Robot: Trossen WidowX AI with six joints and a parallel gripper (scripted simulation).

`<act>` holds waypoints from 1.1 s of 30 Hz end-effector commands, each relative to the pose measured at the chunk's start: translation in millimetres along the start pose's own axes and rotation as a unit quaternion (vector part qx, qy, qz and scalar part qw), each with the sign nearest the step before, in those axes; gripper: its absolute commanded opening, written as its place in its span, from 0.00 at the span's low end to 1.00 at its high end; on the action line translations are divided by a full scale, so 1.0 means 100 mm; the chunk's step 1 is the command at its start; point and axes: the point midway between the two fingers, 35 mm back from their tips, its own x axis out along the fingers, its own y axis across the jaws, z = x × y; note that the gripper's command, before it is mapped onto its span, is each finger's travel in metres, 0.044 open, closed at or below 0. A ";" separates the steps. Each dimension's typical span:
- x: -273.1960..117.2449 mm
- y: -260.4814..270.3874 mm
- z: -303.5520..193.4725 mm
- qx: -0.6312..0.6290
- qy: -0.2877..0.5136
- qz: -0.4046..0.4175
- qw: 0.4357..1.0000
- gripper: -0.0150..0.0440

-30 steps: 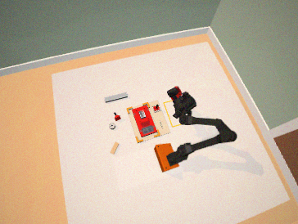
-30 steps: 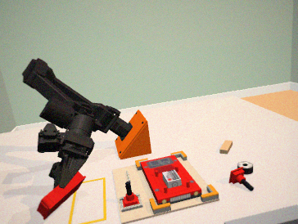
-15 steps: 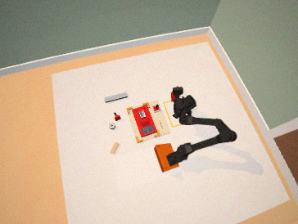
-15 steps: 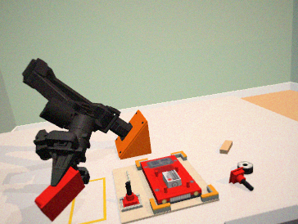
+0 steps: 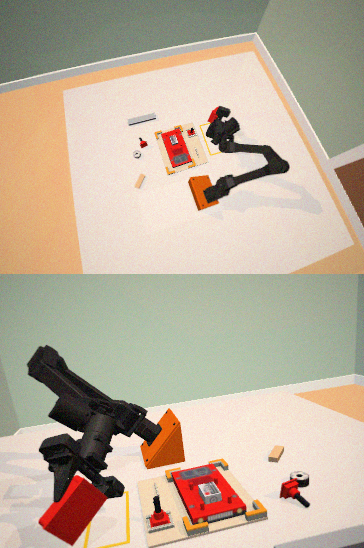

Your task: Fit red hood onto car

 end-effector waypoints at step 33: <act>0.07 -0.31 0.07 0.486 -0.001 0.000 0.874 0.25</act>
